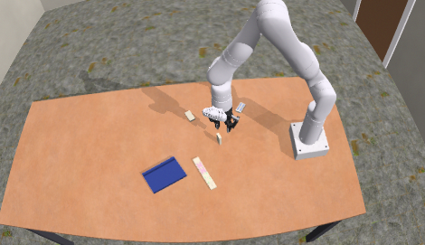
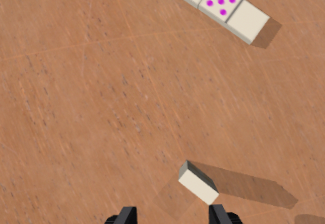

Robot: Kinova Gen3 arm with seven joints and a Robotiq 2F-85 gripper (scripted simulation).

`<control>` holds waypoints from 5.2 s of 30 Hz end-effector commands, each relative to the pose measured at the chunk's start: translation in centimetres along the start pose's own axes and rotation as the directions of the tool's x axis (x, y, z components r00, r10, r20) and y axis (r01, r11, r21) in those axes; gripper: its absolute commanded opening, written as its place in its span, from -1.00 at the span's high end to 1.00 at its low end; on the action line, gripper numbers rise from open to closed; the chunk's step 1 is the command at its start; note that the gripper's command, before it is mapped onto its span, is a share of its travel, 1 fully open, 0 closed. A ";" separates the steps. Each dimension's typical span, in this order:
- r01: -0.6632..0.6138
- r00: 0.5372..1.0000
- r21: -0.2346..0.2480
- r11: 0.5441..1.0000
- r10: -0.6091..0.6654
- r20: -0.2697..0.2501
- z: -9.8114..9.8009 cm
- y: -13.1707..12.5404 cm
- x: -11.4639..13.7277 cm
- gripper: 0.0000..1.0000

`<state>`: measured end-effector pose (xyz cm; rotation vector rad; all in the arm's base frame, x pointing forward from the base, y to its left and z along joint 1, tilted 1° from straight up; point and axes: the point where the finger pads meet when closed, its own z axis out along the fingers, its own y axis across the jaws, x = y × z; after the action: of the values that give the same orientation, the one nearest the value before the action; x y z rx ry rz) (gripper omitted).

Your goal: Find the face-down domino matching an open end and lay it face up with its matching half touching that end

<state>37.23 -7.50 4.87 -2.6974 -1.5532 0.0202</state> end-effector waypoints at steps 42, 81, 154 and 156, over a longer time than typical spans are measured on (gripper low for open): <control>-0.632 0.775 -0.036 0.774 0.632 -0.008 -0.5 1.7 1.1 0.03; -0.633 0.774 -0.036 0.774 0.633 -0.008 -0.5 1.7 1.1 0.03; -0.648 0.762 -0.033 0.761 0.648 -0.007 2.7 1.6 1.2 0.03; -0.648 0.762 -0.033 0.761 0.648 -0.007 2.7 1.6 1.2 0.03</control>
<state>39.09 -7.27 2.06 -3.1040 -0.5336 0.0175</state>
